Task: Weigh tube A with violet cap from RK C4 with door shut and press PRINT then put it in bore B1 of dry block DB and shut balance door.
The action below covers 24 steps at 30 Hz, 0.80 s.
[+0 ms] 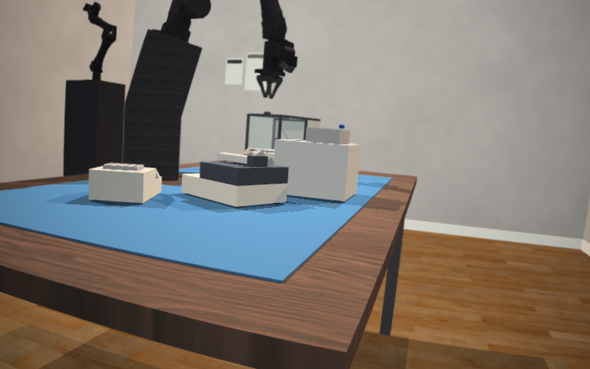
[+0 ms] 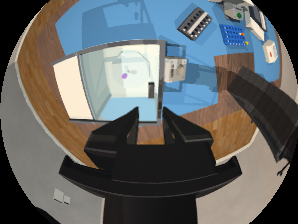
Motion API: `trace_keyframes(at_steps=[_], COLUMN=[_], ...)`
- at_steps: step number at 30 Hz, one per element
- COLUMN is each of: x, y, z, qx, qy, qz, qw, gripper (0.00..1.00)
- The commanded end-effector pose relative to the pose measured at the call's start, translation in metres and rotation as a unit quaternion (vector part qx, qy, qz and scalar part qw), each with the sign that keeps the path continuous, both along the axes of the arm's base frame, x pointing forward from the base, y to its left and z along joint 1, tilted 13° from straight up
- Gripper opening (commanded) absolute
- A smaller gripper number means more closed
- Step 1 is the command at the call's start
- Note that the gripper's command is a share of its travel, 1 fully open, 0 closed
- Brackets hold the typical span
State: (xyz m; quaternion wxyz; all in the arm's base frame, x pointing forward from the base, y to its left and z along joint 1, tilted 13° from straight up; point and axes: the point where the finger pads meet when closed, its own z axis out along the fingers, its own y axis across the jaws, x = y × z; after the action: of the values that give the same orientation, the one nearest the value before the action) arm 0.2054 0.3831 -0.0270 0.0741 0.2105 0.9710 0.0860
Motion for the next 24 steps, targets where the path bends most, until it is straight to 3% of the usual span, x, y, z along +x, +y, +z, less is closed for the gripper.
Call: trace_keyframes(at_steps=[1, 24], x=[0.0016, 0.0039], y=[0.0051, 0.0084], z=[0.0143, 0.0098], qx=[0.013, 0.012], qy=[-0.006, -0.006], qz=[-0.007, -0.002], qw=[1.0, 1.0], gripper=[0.3, 0.3])
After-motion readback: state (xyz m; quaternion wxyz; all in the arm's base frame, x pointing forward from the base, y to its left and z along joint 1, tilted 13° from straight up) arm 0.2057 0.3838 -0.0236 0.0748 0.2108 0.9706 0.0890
